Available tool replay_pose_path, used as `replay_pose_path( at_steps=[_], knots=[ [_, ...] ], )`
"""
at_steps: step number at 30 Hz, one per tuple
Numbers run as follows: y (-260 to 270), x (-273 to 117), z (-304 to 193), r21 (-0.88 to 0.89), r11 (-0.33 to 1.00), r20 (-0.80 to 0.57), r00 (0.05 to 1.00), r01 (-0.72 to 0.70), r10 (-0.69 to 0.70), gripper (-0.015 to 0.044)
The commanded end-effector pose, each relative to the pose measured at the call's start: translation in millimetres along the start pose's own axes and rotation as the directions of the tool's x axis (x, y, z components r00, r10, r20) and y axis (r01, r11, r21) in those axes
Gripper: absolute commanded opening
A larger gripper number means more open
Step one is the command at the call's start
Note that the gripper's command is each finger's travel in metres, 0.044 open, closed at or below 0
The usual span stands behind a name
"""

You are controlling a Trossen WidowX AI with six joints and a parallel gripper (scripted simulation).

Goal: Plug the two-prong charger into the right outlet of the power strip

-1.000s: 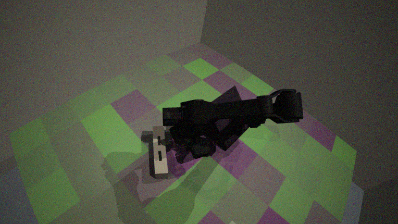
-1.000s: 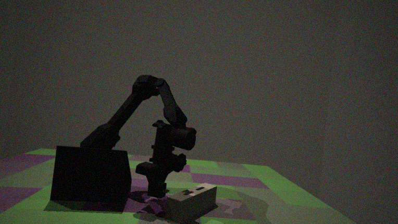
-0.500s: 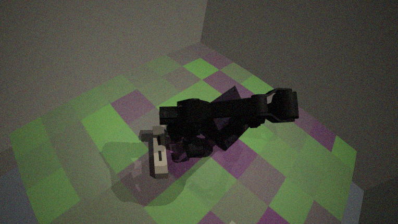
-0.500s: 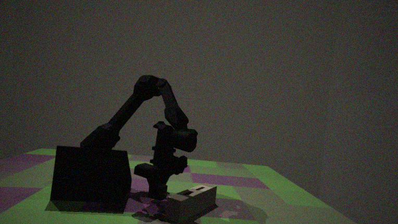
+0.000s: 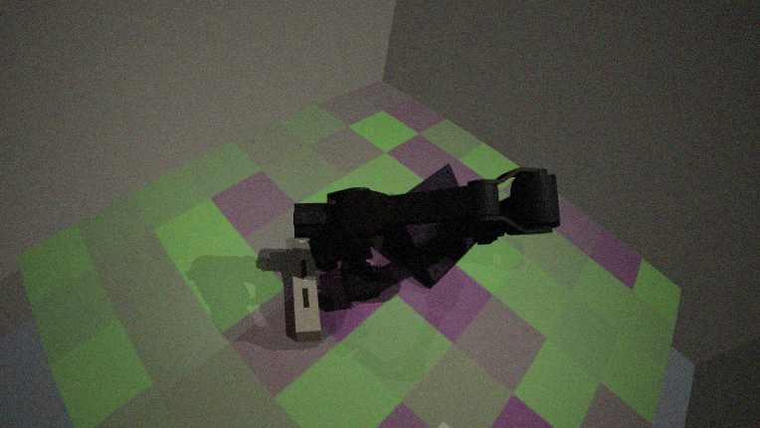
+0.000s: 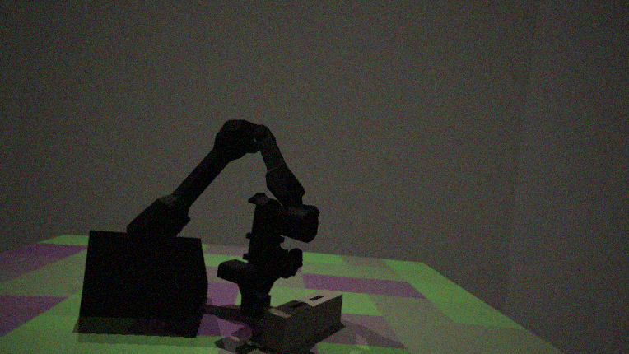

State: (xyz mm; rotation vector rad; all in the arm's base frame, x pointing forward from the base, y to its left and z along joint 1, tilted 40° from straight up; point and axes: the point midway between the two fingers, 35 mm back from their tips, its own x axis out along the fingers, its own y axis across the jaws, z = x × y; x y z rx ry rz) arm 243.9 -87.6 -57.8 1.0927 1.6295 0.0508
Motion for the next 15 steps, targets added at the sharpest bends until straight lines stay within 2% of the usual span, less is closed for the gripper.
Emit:
replay_pose_path(
  at_steps=[1, 15],
  knots=[
    [-2, 2, 4, 0.016, 1.0, -0.008, 1.0, 0.002, -0.002, 0.0],
    [-4, 1, 19, 0.039, 0.999, -0.008, 1.0, 0.001, -0.001, 0.0]
  ],
)
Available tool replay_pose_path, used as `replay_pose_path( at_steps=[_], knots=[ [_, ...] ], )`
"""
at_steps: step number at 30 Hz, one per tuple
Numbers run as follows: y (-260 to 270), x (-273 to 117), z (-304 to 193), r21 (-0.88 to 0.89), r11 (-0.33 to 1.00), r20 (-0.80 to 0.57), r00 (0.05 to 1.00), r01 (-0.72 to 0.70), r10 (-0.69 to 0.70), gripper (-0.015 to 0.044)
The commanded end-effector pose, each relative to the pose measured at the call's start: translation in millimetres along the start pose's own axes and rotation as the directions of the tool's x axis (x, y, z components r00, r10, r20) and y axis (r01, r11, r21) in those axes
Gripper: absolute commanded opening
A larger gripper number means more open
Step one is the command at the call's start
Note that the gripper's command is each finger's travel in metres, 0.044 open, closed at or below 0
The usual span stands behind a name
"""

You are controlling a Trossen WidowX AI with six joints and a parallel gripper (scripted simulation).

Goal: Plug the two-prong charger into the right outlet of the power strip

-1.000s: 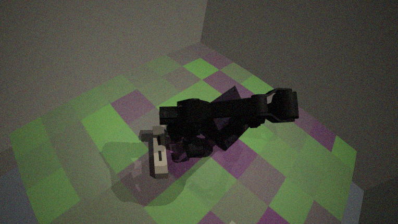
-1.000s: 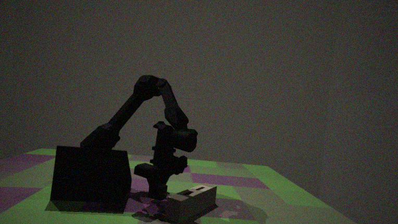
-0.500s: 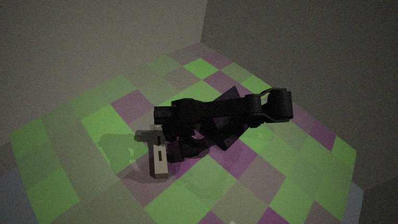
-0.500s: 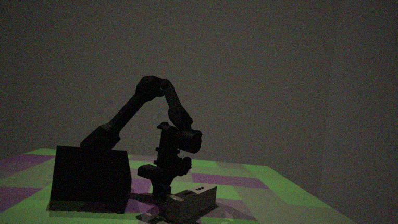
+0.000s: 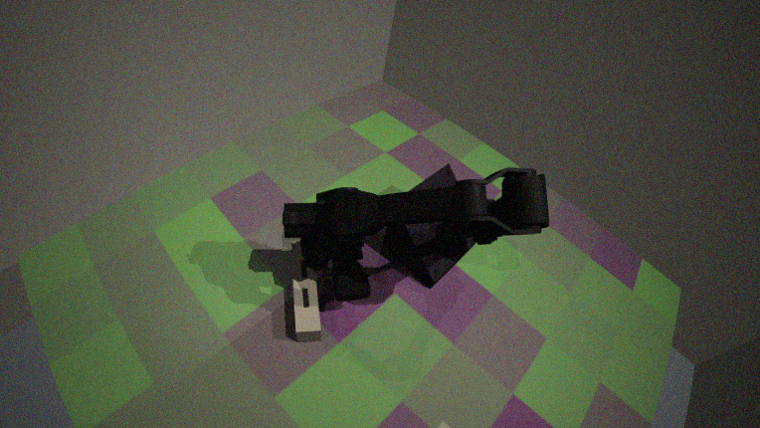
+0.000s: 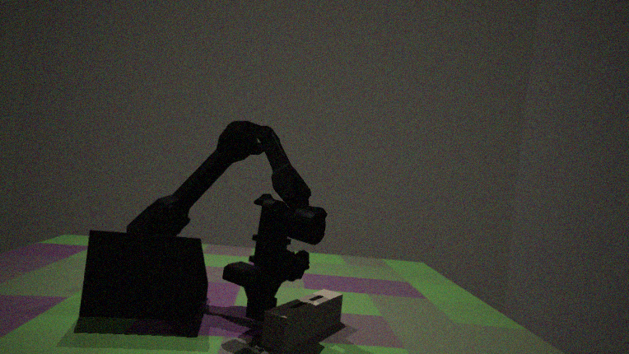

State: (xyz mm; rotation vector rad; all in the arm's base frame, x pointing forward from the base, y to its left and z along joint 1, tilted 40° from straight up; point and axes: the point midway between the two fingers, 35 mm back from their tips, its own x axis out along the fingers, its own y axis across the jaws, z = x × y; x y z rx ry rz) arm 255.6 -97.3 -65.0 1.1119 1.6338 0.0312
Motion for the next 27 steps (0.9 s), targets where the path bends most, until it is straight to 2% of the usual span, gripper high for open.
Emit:
replay_pose_path(
  at_steps=[1, 27],
  knots=[
    [-2.1, 1.9, 3.7, 0.016, 1.0, -0.008, 1.0, 0.002, -0.002, 0.0],
    [-2.1, 2.4, 11.0, 0.027, 1.0, -0.008, 1.0, 0.001, -0.001, 0.0]
  ],
)
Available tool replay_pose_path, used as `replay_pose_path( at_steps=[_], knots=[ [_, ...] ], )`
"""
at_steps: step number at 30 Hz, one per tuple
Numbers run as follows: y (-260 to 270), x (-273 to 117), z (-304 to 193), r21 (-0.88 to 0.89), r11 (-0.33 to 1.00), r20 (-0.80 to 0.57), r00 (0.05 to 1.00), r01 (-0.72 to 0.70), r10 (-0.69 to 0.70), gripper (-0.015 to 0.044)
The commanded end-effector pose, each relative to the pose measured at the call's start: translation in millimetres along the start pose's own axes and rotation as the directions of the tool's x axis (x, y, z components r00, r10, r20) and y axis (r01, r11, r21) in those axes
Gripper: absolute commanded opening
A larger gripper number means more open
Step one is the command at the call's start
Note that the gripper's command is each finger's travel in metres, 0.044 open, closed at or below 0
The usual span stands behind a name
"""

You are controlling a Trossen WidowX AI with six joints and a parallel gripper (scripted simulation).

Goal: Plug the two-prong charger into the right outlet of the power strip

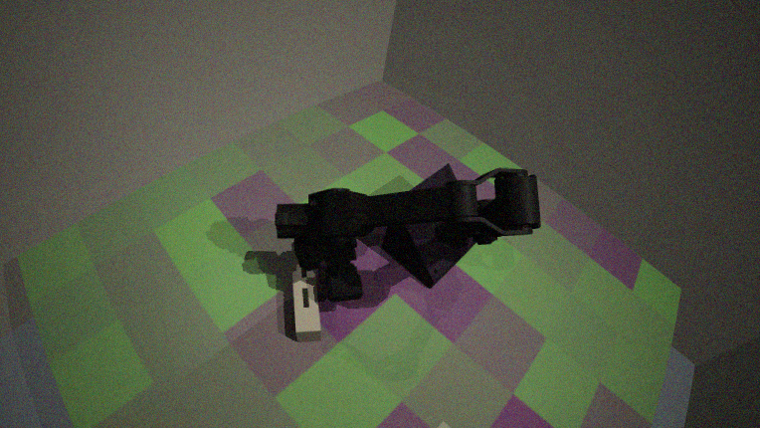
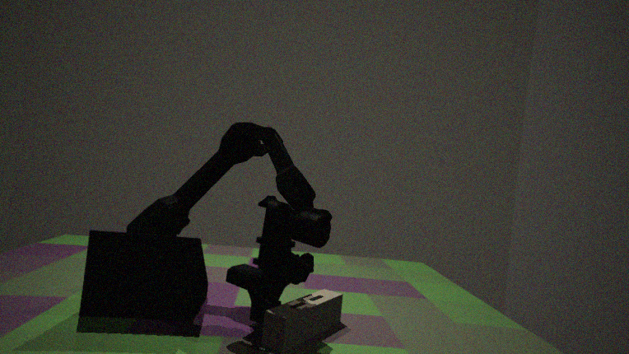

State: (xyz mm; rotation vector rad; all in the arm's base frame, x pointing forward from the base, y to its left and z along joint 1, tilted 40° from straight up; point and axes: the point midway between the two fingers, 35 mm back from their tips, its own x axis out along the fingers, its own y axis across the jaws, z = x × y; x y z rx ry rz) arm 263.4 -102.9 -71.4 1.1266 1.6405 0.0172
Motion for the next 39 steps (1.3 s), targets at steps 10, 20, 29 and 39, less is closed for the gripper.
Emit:
replay_pose_path(
  at_steps=[10, 20, 29, 39],
  knots=[
    [-0.7, 0.9, 2.7, 0.007, 1.0, -0.005, 1.0, 0.001, -0.001, 0.0],
    [-1.0, 1.2, 6.1, 0.007, 1.0, -0.005, 1.0, 0.001, -0.001, 0.0],
    [-1.3, 1.4, 8.1, 0.007, 1.0, -0.004, 1.0, 0.001, -0.001, 0.0],
    [-1.2, 1.2, 9.1, 0.007, 1.0, -0.004, 1.0, 0.001, -0.001, 0.0]
  ],
)
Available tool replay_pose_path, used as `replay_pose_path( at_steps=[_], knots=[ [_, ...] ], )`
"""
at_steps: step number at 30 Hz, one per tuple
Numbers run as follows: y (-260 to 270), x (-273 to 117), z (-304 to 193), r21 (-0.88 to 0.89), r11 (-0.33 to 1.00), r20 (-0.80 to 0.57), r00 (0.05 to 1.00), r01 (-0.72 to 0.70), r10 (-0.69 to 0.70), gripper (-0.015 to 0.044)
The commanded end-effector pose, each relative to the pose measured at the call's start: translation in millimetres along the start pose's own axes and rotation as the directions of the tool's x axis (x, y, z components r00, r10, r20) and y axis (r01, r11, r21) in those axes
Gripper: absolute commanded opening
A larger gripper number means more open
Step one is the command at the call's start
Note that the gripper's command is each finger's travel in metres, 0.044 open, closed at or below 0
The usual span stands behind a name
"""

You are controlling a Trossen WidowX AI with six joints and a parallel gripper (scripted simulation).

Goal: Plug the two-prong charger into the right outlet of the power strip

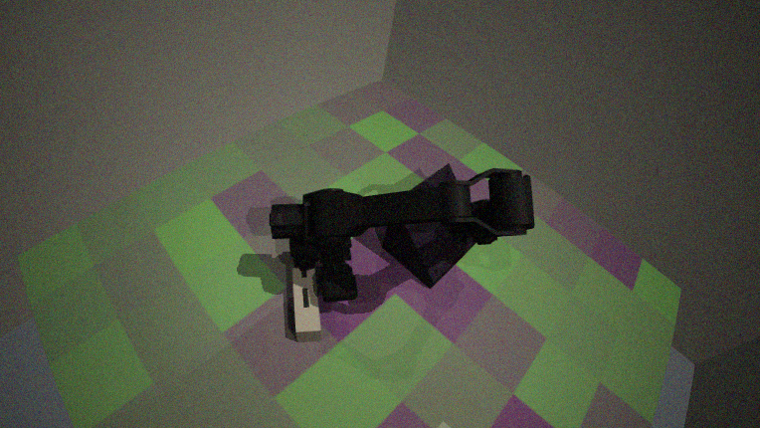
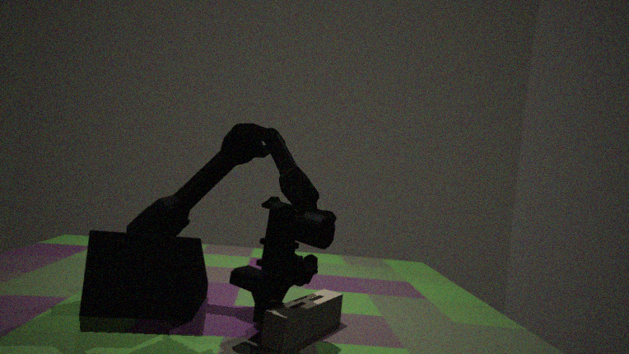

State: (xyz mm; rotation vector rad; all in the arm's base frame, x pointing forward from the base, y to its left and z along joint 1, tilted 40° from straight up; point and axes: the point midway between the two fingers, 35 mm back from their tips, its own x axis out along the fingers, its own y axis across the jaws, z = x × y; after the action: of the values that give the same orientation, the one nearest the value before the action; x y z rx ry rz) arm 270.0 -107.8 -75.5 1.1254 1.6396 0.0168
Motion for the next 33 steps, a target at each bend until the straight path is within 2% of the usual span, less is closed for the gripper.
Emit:
replay_pose_path(
  at_steps=[1, 33],
  knots=[
    [-0.5, 1.0, 0.0, 0.008, 1.0, -0.005, 1.0, 0.0, 0.0, 0.0],
    [0.2, -0.4, 3.3, 0.008, 1.0, -0.005, 1.0, 0.0, 0.0, 0.0]
  ],
)
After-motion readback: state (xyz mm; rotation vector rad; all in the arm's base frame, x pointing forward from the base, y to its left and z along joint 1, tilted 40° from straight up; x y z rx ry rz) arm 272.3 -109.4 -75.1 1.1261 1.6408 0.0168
